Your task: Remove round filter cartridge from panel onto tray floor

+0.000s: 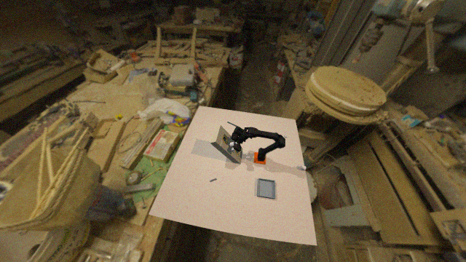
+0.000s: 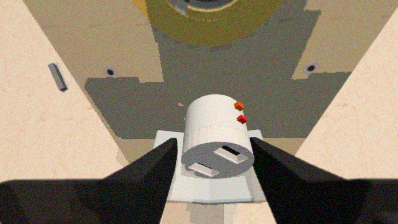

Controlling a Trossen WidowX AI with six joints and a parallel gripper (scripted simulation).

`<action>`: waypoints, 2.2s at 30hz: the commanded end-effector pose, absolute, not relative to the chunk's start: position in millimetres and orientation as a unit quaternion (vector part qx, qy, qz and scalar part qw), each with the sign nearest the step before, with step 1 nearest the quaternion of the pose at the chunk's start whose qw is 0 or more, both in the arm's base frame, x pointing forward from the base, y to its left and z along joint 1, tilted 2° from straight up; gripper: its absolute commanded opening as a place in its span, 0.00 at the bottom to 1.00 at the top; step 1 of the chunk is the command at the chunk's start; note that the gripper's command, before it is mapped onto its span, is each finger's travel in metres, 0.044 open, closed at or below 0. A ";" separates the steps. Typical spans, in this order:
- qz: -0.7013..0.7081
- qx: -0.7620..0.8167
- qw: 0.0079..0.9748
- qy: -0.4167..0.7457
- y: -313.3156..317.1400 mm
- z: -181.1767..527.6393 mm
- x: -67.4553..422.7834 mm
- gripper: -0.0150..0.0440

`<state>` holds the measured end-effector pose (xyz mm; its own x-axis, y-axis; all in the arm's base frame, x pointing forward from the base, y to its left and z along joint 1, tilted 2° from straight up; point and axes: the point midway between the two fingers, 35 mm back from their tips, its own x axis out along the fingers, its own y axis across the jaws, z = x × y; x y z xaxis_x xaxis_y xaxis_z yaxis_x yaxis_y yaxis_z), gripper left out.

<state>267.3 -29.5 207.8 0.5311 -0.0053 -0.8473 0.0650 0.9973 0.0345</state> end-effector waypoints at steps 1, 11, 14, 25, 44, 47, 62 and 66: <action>-0.020 0.031 0.875 0.483 -29.2 208.4 267.2 0.62; -0.020 0.031 0.875 0.483 -29.4 210.1 268.3 0.34; -0.020 0.031 0.875 0.483 -30.3 217.5 273.2 0.25; -0.021 0.030 0.875 0.484 -32.0 247.4 273.1 0.25; -0.021 0.031 0.873 0.486 -27.0 306.2 238.1 0.25; -0.021 0.031 0.872 0.488 -18.9 305.0 240.6 0.25; -0.020 0.033 0.871 0.490 24.4 300.0 248.7 0.25; -0.020 0.034 0.872 0.489 36.6 298.9 249.6 0.25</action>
<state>247.8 28.4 299.9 0.5179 0.0034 -0.8554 0.0607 0.9973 0.0407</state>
